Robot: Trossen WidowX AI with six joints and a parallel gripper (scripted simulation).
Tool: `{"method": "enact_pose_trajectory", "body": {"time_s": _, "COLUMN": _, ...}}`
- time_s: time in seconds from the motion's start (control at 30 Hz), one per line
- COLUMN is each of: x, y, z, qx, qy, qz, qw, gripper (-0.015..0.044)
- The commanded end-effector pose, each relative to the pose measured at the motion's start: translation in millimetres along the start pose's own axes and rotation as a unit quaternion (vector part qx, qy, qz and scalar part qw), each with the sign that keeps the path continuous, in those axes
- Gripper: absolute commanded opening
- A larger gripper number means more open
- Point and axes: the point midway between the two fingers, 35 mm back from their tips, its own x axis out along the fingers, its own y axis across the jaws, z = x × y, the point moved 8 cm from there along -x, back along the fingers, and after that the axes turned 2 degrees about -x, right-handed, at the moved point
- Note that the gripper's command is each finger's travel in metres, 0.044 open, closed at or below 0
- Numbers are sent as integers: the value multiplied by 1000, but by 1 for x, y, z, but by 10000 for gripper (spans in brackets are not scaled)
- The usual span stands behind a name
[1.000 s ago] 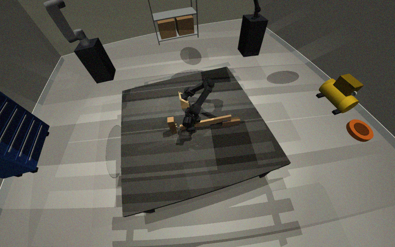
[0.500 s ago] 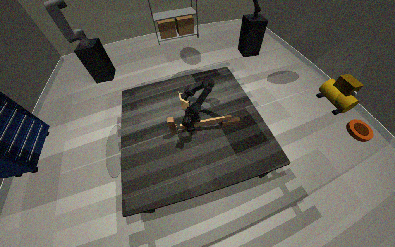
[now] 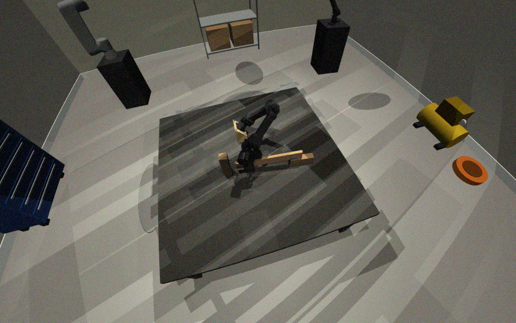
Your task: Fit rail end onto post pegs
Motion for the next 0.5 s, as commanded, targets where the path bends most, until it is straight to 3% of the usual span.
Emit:
{"method": "enact_pose_trajectory", "body": {"time_s": 0.0, "x": -7, "y": -1, "z": 0, "qx": -1, "qy": -1, "qz": -8, "qw": 1000, "gripper": 0}}
{"method": "enact_pose_trajectory", "body": {"time_s": 0.47, "x": -14, "y": -1, "z": 0, "qx": -1, "qy": 0, "qz": -8, "qw": 1000, "gripper": 0}}
